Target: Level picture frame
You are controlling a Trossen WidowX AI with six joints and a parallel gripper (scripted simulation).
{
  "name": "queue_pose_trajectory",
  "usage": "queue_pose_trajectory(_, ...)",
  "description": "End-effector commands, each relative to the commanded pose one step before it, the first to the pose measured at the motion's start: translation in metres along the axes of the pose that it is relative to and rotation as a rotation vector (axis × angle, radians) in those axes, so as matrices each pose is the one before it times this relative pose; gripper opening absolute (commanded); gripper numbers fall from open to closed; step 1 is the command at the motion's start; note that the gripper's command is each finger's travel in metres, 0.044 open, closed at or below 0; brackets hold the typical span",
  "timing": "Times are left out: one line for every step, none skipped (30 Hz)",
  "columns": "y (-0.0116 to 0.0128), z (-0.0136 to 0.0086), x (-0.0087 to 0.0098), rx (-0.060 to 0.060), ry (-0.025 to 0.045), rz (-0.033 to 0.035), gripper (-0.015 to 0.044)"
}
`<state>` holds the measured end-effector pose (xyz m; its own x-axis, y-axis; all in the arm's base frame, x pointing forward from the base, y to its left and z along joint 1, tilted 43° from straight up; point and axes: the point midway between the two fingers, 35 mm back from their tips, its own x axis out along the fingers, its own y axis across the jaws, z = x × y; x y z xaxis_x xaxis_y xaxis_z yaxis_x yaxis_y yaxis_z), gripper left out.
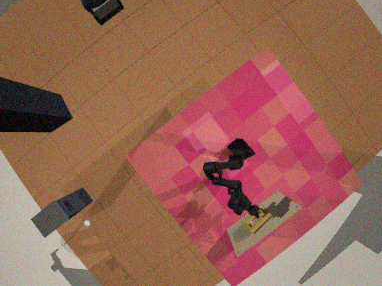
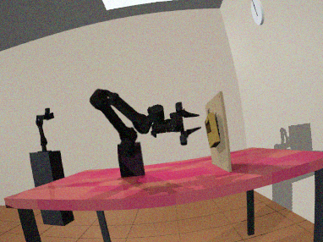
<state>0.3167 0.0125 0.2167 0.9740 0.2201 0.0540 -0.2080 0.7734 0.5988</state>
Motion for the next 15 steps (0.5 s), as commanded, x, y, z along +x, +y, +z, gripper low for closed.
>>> queue_pose_trajectory(0.00172, 0.00319, 0.0023, -0.0066, -0.00897, 0.00342, 0.026)
queue_pose_trajectory(0.0, 0.0, 0.0, 0.0, 0.0, 0.0, 0.026)
queue_pose_trajectory(0.0, 0.0, 0.0, 0.0, 0.0, 0.0, 0.026)
queue_pose_trajectory(0.0, 0.0, 0.0, 0.0, 0.0, 0.0, 0.026)
queue_pose_trajectory(0.0, 0.0, 0.0, 0.0, 0.0, 0.0, 0.026)
queue_pose_trajectory(0.00001, 0.00003, 0.00025, 0.0, -0.00001, 0.00001, 0.026)
queue_pose_trajectory(0.00002, 0.00006, 0.00048, 0.0, -0.00002, 0.00001, 0.026)
queue_pose_trajectory(0.00003, 0.00009, 0.00072, 0.0, -0.00003, 0.00002, 0.026)
queue_pose_trajectory(0.00004, 0.00012, 0.00096, 0.0, -0.00004, 0.00003, 0.026)
queue_pose_trajectory(0.00004, 0.00014, 0.0012, 0.0, -0.00005, 0.00004, 0.026)
queue_pose_trajectory(0.00005, 0.00015, 0.00143, 0.0, -0.00006, 0.00004, 0.026)
queue_pose_trajectory(0.00004, 0.00015, 0.00155, 0.0, -0.00006, 0.00005, 0.026)
queue_pose_trajectory(0.00004, 0.00013, 0.00158, 0.0, -0.00006, 0.00005, 0.026)
queue_pose_trajectory(0.00004, 0.00012, 0.00158, 0.0, -0.00006, 0.00005, 0.026)
queue_pose_trajectory(0.00003, 0.0001, 0.00159, 0.0, -0.00006, 0.00005, 0.026)
